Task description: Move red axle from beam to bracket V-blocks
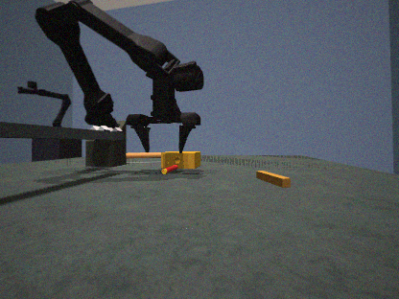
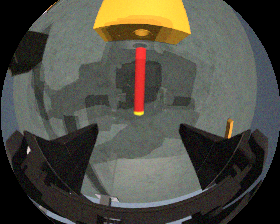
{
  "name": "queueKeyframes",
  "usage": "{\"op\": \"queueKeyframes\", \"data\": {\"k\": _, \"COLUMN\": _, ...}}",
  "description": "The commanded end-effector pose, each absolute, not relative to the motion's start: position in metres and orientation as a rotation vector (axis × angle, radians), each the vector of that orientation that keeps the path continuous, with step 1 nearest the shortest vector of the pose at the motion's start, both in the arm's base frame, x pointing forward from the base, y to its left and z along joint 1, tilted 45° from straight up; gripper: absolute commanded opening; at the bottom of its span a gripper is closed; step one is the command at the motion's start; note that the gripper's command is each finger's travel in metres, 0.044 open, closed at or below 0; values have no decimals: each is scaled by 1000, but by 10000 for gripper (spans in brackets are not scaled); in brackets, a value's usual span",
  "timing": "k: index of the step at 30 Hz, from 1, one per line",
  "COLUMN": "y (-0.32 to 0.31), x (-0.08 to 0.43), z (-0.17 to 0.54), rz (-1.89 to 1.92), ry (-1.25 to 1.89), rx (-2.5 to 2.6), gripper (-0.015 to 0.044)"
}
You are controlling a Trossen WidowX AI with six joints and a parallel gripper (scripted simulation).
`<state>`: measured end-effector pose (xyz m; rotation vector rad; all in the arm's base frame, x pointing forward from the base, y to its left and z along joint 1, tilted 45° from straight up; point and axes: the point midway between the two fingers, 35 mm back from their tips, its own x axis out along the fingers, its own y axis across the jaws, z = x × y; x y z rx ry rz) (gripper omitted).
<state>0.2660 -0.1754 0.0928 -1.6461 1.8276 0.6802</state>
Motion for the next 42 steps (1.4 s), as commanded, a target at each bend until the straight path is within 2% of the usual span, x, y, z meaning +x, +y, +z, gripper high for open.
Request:
{"op": "queueKeyframes", "data": {"k": 1, "y": -162, "x": 269, "z": 90, "rz": 670, "ry": 1823, "rx": -1649, "gripper": 440}}
{"op": "queueKeyframes", "data": {"k": 5, "y": -135, "x": 272, "z": 71, "rz": 669, "ry": 1823, "rx": -1648, "gripper": 440}}
{"op": "queueKeyframes", "data": {"k": 9, "y": -133, "x": 272, "z": 69, "rz": 669, "ry": 1824, "rx": -1648, "gripper": 440}}
{"op": "queueKeyframes", "data": {"k": 42, "y": -168, "x": 270, "z": 34, "rz": 670, "ry": 1823, "rx": -1648, "gripper": 440}}
